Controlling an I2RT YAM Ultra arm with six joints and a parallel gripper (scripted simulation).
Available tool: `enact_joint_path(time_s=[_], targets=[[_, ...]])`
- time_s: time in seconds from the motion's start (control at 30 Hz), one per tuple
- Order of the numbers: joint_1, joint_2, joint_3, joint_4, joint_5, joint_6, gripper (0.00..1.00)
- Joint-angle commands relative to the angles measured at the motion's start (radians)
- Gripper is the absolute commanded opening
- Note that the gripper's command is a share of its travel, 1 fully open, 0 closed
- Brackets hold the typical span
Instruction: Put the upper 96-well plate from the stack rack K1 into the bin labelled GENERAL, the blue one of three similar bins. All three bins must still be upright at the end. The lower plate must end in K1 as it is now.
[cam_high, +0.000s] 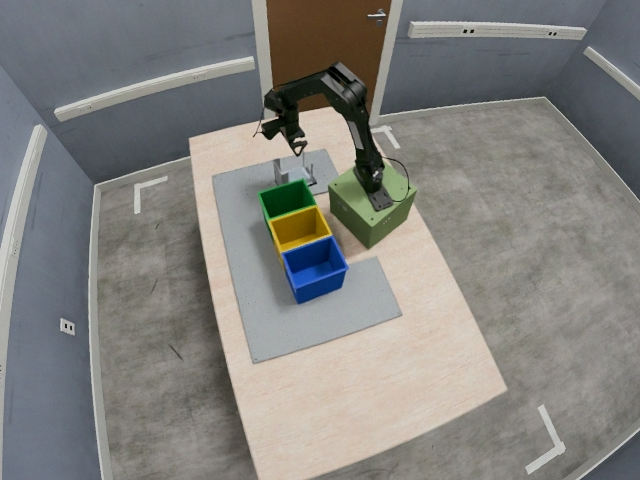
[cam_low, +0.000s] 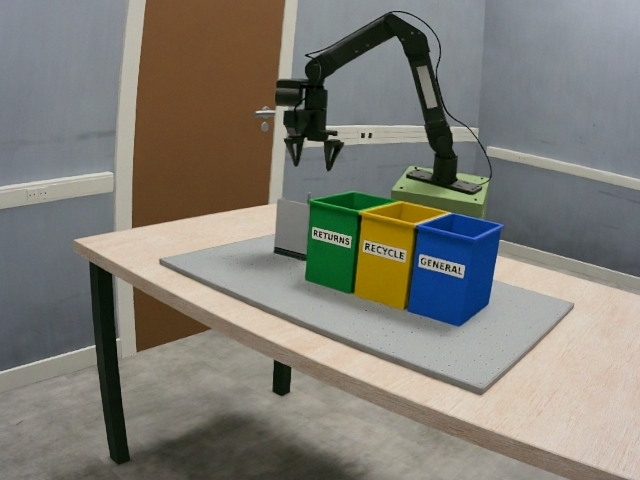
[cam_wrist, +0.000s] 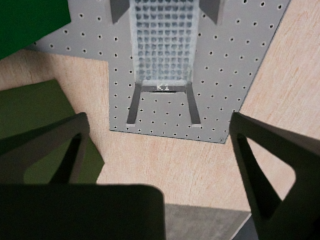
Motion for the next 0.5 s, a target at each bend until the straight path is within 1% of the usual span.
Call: enact_joint_path(time_s=[0.0, 0.07, 0.13, 0.2, 0.3, 0.37, 0.43, 0.47], targets=[[-0.003, -0.043, 0.031, -0.007, -0.008, -0.009, 1.0], [-0.003, -0.043, 0.031, -0.007, -0.008, -0.009, 1.0], [0.003, -0.036, -0.016, 0.024, -0.008, -0.004, 1.0], [0.009, -0.031, -0.024, 0.036, -0.008, 0.001, 1.0], [0.008, 0.01, -0.036, 0.055, -0.007, 0.008, 1.0], [0.006, 0.015, -0.043, 0.067, -0.007, 0.009, 1.0], [0.006, 0.015, -0.043, 0.067, -0.007, 0.009, 1.0], [0.008, -0.02, -0.008, 0.074, -0.007, 0.007, 1.0]])
